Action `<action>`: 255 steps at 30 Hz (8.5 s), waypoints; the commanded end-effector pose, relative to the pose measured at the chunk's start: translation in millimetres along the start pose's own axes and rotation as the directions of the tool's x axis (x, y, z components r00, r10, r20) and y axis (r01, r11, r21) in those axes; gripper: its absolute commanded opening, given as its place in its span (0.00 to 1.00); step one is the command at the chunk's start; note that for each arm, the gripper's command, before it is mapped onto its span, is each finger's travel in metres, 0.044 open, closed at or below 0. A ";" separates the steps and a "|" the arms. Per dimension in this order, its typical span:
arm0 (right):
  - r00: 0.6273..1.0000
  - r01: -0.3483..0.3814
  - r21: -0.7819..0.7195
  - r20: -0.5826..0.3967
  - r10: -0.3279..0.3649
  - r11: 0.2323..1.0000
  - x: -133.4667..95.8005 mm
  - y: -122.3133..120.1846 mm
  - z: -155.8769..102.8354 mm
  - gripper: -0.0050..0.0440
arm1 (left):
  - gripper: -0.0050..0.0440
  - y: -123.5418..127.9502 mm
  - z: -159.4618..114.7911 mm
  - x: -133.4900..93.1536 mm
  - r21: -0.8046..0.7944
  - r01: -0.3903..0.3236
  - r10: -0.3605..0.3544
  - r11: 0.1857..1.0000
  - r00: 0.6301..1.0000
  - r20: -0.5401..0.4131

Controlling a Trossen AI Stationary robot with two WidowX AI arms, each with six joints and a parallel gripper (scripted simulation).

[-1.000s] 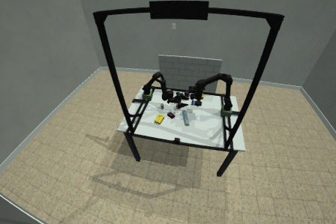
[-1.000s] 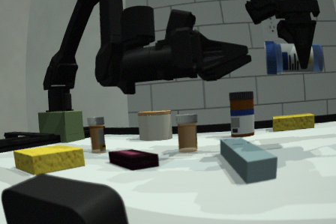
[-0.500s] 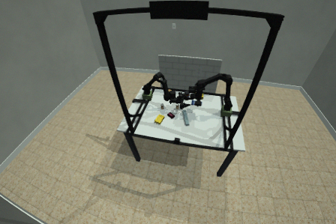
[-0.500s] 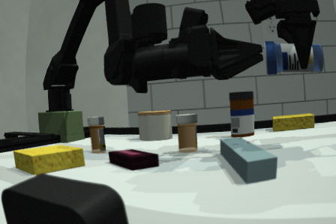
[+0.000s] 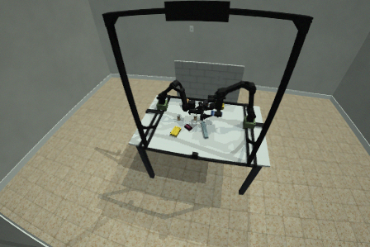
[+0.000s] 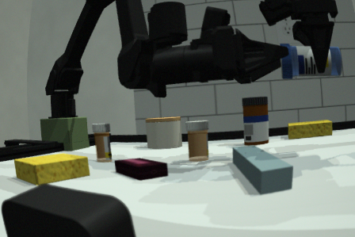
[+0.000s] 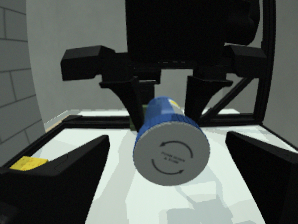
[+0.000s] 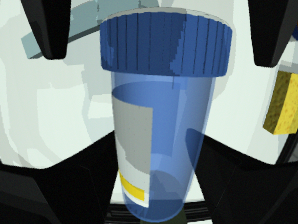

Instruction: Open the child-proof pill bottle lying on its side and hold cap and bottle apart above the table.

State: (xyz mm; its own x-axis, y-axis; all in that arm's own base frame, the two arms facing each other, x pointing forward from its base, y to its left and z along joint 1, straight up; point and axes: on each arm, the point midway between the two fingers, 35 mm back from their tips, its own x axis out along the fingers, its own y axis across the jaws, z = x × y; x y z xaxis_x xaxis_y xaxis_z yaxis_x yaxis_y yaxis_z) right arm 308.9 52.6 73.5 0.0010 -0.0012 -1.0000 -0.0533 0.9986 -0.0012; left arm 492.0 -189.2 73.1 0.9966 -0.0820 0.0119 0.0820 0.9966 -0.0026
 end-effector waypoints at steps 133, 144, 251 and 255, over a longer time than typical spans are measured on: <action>1.000 -0.001 0.004 -0.001 0.001 1.000 -0.2 0.4 0.0 0.10 | 0.10 -0.8 -7.0 20.8 -0.989 -0.013 -0.005 -0.147 1.000 -0.012; 1.000 -0.001 0.004 -0.001 0.001 1.000 -0.2 0.4 0.0 0.10 | 0.10 -0.8 -7.0 21.1 -0.940 -0.013 -0.005 -0.340 1.000 -0.012; 1.000 -0.001 0.004 -0.001 0.001 1.000 -0.2 0.4 0.0 0.10 | 0.10 -0.5 43.6 -61.2 -0.940 -0.010 -0.006 -0.341 1.000 -0.009; 1.000 -0.001 0.004 -0.001 0.001 1.000 -0.2 0.4 0.0 0.10 | 0.10 -0.5 43.6 -61.2 -0.940 -0.010 -0.006 -0.341 1.000 -0.009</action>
State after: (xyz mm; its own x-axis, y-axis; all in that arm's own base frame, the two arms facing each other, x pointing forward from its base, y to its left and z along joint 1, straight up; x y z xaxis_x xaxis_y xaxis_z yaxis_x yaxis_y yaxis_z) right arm 308.7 53.4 73.1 -0.0010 0.0018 -1.0000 -0.0525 0.9986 0.0019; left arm 430.8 -185.5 116.2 0.9956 -0.0937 0.0055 -0.0269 -0.3413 -0.9396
